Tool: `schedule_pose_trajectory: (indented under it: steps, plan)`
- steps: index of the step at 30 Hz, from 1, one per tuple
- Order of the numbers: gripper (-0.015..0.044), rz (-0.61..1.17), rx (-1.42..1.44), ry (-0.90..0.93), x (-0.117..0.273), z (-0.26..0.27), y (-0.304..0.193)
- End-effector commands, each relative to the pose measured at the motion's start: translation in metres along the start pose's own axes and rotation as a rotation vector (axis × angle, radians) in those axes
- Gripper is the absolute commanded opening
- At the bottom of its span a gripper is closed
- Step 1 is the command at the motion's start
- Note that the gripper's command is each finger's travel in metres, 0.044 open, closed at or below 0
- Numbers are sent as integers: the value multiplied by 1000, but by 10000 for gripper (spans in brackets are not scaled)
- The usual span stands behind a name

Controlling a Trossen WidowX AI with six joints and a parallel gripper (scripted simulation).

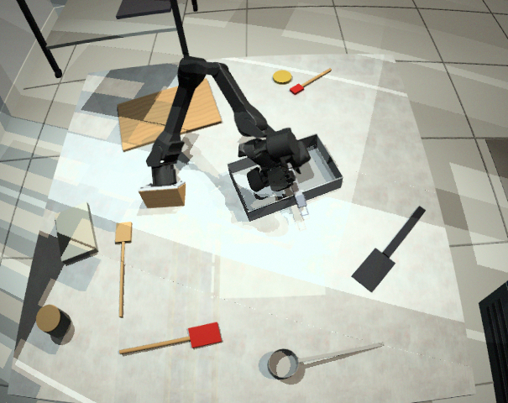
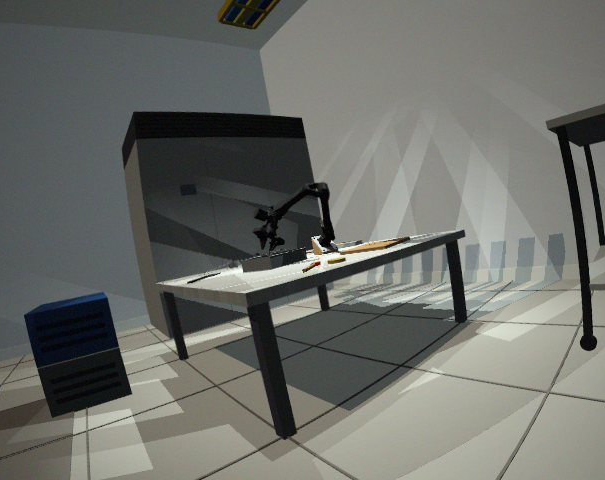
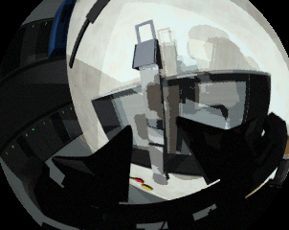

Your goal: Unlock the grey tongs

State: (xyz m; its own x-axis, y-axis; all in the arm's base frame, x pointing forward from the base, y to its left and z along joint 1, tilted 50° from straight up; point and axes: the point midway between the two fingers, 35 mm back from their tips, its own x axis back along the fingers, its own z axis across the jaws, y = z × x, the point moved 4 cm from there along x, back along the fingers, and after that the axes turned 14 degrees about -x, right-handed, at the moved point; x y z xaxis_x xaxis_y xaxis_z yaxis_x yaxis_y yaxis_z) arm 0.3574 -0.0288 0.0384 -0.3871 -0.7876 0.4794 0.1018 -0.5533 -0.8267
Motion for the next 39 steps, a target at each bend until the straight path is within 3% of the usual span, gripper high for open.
schedule_pose_trajectory:
  steps: [1,30,37,39]
  plan:
    - [260,-6,-9,-1,-8,-1,2]
    - [260,5,-10,4,-52,-3,-2]
    - [76,9,-1,2,-49,-2,-3]
    - [63,9,-1,2,-49,-2,-3]
